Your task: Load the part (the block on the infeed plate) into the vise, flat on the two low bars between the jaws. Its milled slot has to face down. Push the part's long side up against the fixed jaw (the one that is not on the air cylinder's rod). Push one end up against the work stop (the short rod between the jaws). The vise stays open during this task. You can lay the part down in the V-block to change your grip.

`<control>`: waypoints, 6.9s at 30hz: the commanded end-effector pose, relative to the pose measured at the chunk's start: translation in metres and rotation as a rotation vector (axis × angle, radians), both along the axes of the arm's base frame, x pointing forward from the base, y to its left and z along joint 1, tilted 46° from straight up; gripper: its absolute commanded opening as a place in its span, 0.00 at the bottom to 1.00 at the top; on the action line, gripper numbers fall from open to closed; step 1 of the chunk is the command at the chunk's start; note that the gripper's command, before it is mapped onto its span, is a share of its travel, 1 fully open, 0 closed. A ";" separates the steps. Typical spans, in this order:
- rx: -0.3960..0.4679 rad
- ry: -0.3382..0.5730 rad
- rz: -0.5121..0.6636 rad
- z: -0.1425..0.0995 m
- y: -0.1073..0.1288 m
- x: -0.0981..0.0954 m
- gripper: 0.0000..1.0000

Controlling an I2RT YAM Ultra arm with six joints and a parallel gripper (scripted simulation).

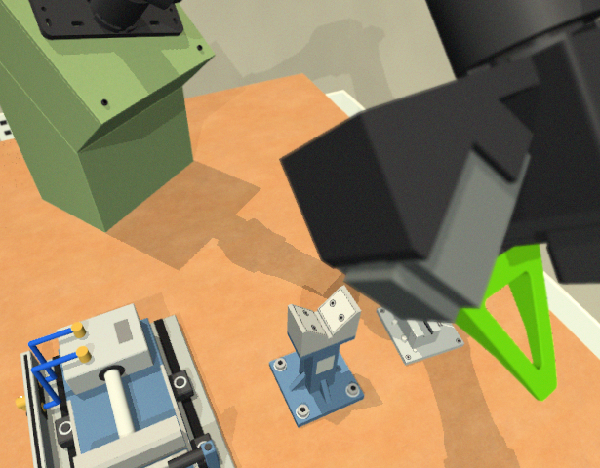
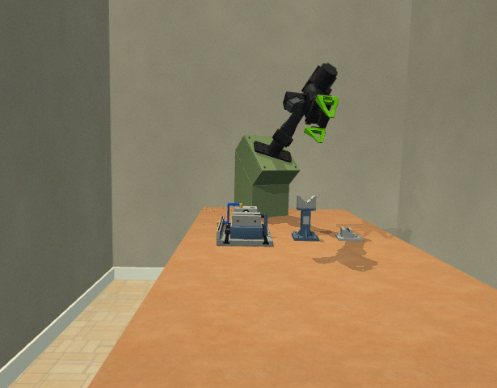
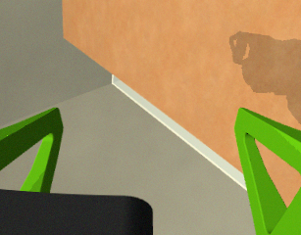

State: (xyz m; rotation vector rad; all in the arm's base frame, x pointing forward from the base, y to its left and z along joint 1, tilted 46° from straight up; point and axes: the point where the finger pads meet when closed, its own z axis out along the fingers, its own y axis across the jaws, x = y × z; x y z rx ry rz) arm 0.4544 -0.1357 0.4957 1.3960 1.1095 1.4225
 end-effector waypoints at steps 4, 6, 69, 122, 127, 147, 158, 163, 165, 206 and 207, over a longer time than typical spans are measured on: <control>-0.019 0.003 0.002 0.001 0.005 -0.002 1.00; -0.038 0.013 0.005 -0.003 0.008 -0.002 1.00; -1.880 0.067 0.683 -0.137 0.196 -0.026 1.00; -2.607 -0.296 1.124 -0.183 0.251 -0.073 0.81; -2.607 -0.296 1.124 -0.183 0.251 -0.073 0.81; -2.607 -0.297 1.122 -0.184 0.251 -0.072 0.81; -2.599 -0.292 1.145 -0.195 0.255 -0.064 0.81; -2.603 -0.299 1.129 -0.192 0.257 -0.062 0.81; -2.600 -0.300 1.136 -0.195 0.259 -0.060 0.81; -2.593 -0.291 1.144 -0.246 0.276 -0.013 0.81; -2.591 -0.290 1.154 -0.250 0.277 -0.012 0.81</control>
